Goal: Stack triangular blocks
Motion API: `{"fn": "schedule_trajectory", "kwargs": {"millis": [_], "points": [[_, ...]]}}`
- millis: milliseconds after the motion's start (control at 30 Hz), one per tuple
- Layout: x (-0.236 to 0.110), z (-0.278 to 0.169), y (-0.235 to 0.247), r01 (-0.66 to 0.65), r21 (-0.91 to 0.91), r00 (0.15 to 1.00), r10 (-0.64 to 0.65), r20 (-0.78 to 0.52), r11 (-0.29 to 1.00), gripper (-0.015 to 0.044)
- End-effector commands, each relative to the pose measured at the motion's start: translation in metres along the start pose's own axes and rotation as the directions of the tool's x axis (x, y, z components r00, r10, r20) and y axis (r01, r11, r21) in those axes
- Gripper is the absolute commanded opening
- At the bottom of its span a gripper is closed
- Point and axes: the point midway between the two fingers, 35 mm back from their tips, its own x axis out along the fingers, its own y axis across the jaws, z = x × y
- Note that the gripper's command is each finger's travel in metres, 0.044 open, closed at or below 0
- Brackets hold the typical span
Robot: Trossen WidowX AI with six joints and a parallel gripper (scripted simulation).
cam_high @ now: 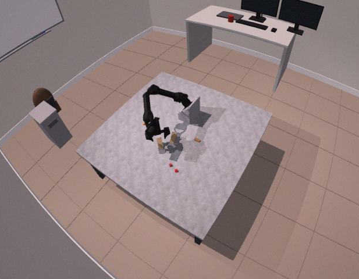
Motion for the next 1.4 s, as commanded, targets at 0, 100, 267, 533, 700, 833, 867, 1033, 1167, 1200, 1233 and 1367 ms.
{"fn": "schedule_trajectory", "kwargs": {"millis": [0, 100, 267, 533, 700, 833, 867, 1033, 1167, 1200, 1233, 1367], "points": [[0.008, 0.001, 0.000, 0.000, -0.003, 1.000, 0.001, 0.006, 1.000, 0.0440], [0.013, 0.001, 0.000, 0.000, -0.003, 1.000, 0.001, 0.006, 1.000, 0.0440], [0.021, 0.001, 0.000, -0.001, -0.003, 1.000, 0.001, 0.006, 1.000, 0.0440], [0.034, 0.002, 0.000, -0.001, -0.003, 1.000, 0.001, 0.007, 1.000, 0.0440], [0.042, 0.003, -0.001, -0.002, -0.003, 1.000, 0.002, 0.008, 1.000, 0.0440], [0.049, 0.003, -0.001, -0.002, -0.003, 1.000, 0.002, 0.008, 1.000, 0.0440], [0.050, 0.004, -0.001, -0.002, -0.003, 1.000, 0.002, 0.009, 1.000, 0.0440], [0.058, 0.005, -0.001, -0.003, -0.003, 1.000, 0.003, 0.010, 1.000, 0.0440], [0.064, 0.006, -0.002, -0.003, -0.003, 1.000, 0.003, 0.011, 1.000, 0.0440], [0.066, 0.006, -0.002, -0.004, -0.003, 1.000, 0.004, 0.011, 1.000, 0.0440], [0.067, 0.006, -0.002, -0.004, -0.003, 1.000, 0.004, 0.011, 1.000, 0.0440], [0.068, 0.006, -0.002, -0.004, -0.003, 1.000, 0.004, 0.012, 1.000, 0.0387]]}}
